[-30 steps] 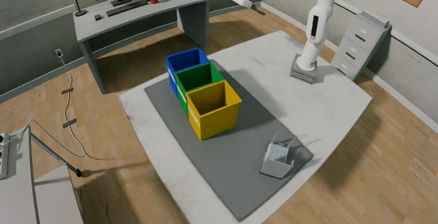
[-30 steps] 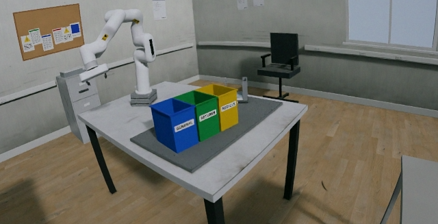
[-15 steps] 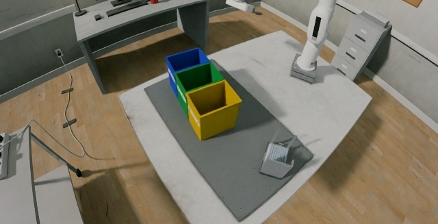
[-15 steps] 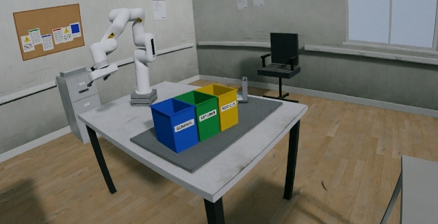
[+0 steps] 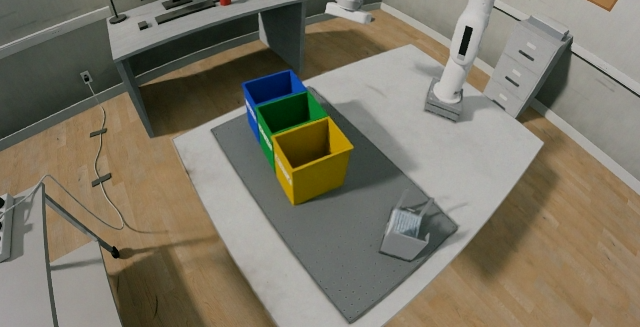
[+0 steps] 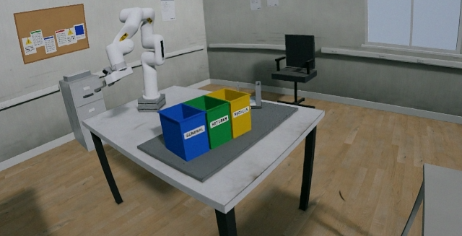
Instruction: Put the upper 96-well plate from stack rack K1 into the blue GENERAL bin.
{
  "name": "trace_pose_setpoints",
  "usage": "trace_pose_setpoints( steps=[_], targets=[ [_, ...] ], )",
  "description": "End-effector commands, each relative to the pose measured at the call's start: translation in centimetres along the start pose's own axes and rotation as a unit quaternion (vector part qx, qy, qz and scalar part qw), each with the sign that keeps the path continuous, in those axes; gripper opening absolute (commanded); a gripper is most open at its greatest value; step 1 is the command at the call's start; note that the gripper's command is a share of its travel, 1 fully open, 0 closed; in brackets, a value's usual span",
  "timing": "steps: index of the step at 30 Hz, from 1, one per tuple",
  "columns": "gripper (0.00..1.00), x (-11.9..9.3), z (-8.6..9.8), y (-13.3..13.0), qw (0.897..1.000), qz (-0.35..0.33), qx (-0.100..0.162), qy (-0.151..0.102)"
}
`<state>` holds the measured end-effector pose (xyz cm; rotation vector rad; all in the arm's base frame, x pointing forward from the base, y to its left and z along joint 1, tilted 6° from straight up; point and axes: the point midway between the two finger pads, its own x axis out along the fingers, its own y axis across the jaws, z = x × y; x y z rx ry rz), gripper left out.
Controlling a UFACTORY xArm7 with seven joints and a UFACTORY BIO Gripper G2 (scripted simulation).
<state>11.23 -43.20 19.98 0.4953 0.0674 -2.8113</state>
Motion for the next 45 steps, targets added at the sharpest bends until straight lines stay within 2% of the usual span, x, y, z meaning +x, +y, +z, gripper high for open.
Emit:
trace_pose_setpoints(
  steps=[1, 4, 10, 14, 19, 22, 25, 27, 29, 31, 35, 36, 39, 42, 44, 45],
  targets=[
    [0.37, -1.8, -0.3, 1.1, 0.997, 0.080, -0.006, -0.009],
    [0.37, -3.1, -0.5, 1.7, 0.992, 0.122, -0.011, -0.013],
    [0.37, -4.0, -0.7, 2.0, 0.988, 0.155, -0.014, -0.017],
    [0.37, -5.5, -0.9, 2.5, 0.980, 0.197, -0.019, -0.021],
    [0.37, -7.9, -1.4, 3.1, 0.962, 0.270, -0.028, -0.028],
    [0.37, -8.1, -1.4, 3.1, 0.962, 0.270, -0.028, -0.028],
    [0.37, -9.6, -1.7, 3.3, 0.947, 0.318, -0.034, -0.031],
    [0.37, -9.6, -1.7, 3.3, 0.947, 0.318, -0.034, -0.031],
    [0.37, -10.6, -1.9, 3.4, 0.938, 0.342, -0.037, -0.033],
    [0.37, -11.0, -2.0, 3.5, 0.938, 0.342, -0.037, -0.033],
    [0.37, -13.0, -2.4, 3.6, 0.913, 0.404, -0.044, -0.037],
    [0.37, -13.4, -2.5, 3.6, 0.909, 0.413, -0.045, -0.038],
    [0.37, -14.0, -2.6, 3.6, 0.909, 0.413, -0.045, -0.038],
    [0.37, -15.5, -2.9, 3.5, 0.887, 0.457, -0.051, -0.040],
    [0.37, -15.5, -2.9, 3.5, 0.887, 0.457, -0.051, -0.040],
    [0.37, -16.0, -3.0, 3.5, 0.879, 0.472, -0.053, -0.041]
  ],
)
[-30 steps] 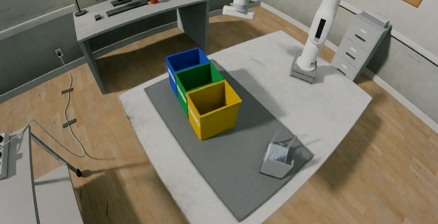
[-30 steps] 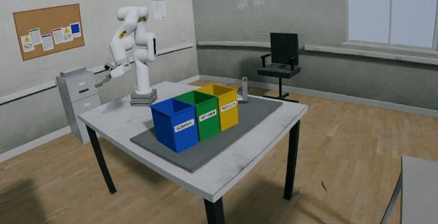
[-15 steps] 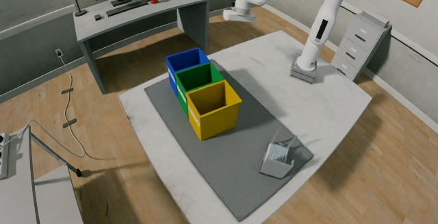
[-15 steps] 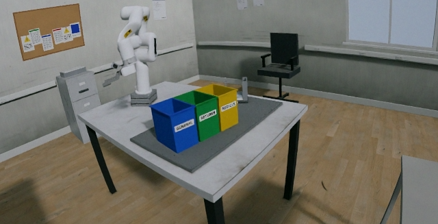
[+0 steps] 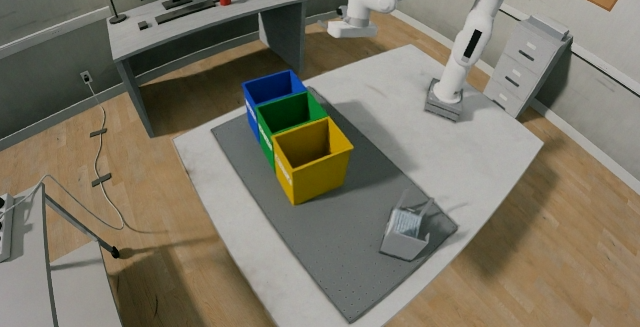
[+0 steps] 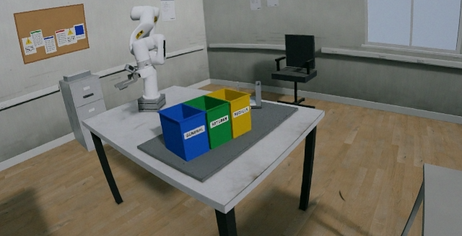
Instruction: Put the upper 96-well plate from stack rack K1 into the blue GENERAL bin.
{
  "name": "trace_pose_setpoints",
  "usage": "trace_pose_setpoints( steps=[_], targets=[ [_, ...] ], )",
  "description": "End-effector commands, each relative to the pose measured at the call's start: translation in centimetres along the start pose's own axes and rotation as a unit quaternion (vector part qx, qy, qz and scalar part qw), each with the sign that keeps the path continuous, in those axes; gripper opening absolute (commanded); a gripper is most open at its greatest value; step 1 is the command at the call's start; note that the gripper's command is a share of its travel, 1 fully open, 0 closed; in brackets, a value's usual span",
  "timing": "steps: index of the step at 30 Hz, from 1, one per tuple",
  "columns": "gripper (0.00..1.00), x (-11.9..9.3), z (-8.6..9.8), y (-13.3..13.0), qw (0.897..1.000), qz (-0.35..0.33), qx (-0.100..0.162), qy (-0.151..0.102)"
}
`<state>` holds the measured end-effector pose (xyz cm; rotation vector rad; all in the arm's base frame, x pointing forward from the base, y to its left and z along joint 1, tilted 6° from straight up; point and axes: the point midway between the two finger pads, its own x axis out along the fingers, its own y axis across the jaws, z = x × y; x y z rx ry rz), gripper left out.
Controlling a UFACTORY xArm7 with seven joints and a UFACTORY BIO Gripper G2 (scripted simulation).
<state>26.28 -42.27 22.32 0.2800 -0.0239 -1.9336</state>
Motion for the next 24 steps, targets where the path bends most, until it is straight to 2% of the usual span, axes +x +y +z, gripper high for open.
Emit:
trace_pose_setpoints(
  steps=[1, 4, 9, 16, 20, 24],
  targets=[
    [0.37, -1.1, -0.1, 1.5, 0.999, 0.054, -0.004, -0.003],
    [0.37, -1.6, -0.1, 2.0, 0.999, 0.054, -0.004, -0.003],
    [0.37, -3.5, -0.4, 3.7, 0.991, 0.130, -0.012, -0.006],
    [0.37, -4.5, -0.5, 4.6, 0.989, 0.146, -0.014, -0.007],
    [0.37, -6.1, -0.8, 5.8, 0.978, 0.205, -0.020, -0.009],
    [0.37, -6.9, -0.9, 6.4, 0.978, 0.205, -0.020, -0.009]
  ],
)
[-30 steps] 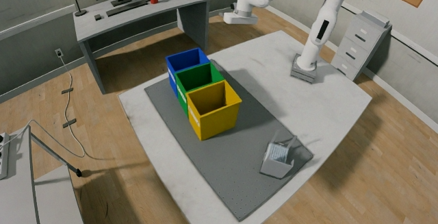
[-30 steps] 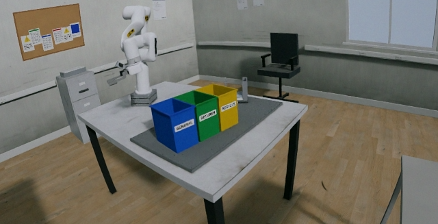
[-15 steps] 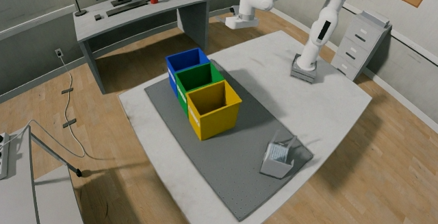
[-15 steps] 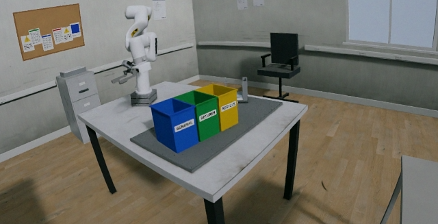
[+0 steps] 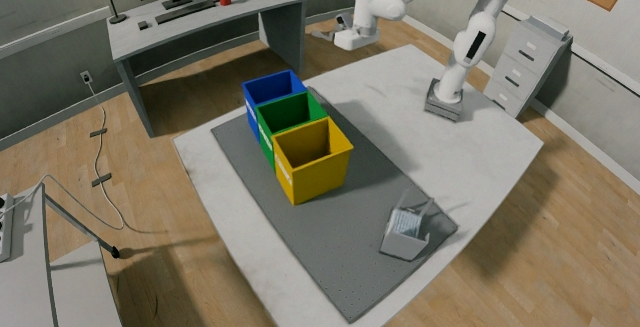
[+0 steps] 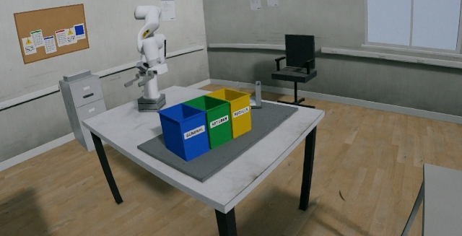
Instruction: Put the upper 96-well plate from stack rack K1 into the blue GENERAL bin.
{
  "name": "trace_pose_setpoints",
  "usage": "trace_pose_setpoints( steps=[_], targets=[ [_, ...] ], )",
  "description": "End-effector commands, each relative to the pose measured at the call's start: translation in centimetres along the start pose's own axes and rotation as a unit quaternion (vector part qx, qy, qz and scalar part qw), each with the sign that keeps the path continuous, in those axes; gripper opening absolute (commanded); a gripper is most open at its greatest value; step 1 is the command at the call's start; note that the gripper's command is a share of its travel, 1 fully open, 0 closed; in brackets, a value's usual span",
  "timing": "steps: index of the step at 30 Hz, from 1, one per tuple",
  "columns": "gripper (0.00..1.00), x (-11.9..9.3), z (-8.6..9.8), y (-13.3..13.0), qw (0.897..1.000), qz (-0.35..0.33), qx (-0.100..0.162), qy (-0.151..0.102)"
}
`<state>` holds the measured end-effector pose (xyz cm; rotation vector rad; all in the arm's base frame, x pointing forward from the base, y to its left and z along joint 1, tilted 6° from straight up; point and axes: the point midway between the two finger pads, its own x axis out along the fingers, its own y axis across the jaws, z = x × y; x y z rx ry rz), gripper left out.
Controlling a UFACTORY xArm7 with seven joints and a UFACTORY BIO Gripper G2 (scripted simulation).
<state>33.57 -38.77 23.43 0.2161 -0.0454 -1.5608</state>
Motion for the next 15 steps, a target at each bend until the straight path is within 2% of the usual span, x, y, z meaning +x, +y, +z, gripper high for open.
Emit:
trace_pose_setpoints(
  steps=[1, 5, 9, 13, 15],
  targets=[
    [0.37, -0.9, 0.0, 1.5, 0.999, 0.035, -0.002, -0.002],
    [0.37, -2.1, -0.2, 3.1, 0.995, 0.095, -0.008, -0.003],
    [0.37, -2.7, -0.3, 3.9, 0.995, 0.095, -0.008, -0.003],
    [0.37, -4.1, -0.4, 5.4, 0.987, 0.161, -0.014, -0.005],
    [0.37, -4.7, -0.5, 6.1, 0.985, 0.172, -0.015, -0.005]
  ],
)
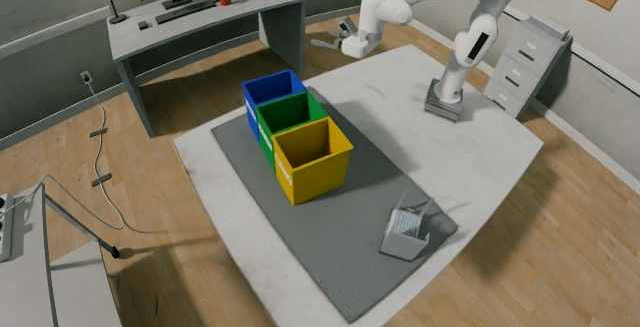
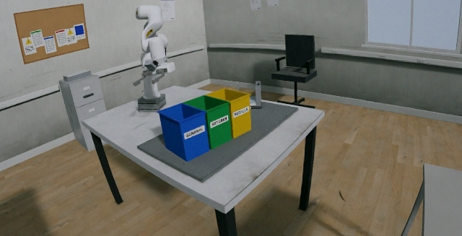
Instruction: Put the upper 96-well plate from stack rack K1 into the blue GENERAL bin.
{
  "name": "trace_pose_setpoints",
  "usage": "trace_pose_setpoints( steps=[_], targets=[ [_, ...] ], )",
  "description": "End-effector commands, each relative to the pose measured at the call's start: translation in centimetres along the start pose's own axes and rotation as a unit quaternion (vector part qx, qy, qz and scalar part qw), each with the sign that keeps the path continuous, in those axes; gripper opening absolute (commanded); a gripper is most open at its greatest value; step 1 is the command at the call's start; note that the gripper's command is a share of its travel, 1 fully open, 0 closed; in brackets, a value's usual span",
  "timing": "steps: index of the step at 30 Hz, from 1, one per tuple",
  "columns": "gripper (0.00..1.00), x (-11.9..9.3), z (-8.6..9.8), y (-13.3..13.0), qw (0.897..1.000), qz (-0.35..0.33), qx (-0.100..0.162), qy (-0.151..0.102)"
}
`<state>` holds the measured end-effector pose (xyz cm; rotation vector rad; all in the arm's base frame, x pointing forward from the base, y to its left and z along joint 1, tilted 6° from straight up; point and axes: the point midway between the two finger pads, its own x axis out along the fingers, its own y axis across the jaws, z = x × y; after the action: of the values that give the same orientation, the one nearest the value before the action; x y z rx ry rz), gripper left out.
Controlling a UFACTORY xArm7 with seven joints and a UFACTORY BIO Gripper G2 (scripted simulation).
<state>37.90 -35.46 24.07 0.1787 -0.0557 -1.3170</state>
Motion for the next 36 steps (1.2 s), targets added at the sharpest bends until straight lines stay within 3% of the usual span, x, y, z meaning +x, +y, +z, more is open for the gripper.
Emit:
trace_pose_setpoints(
  steps=[1, 4, 9, 15, 20, 25, 28, 32, 36],
  targets=[
    [0.37, -1.2, -0.1, 2.5, 0.999, 0.050, -0.003, -0.002],
    [0.37, -1.4, -0.1, 2.7, 0.999, 0.050, -0.003, -0.002],
    [0.37, -2.8, -0.3, 4.8, 0.992, 0.127, -0.009, -0.003],
    [0.37, -3.6, -0.4, 5.8, 0.992, 0.127, -0.009, -0.003],
    [0.37, -5.2, -0.6, 7.7, 0.979, 0.203, -0.016, -0.003],
    [0.37, -6.1, -0.7, 8.7, 0.979, 0.203, -0.016, -0.003],
    [0.37, -6.5, -0.7, 9.1, 0.976, 0.219, -0.017, -0.004],
    [0.37, -7.9, -0.9, 10.4, 0.960, 0.278, -0.022, -0.004],
    [0.37, -9.0, -1.1, 11.4, 0.960, 0.278, -0.022, -0.004]
  ],
)
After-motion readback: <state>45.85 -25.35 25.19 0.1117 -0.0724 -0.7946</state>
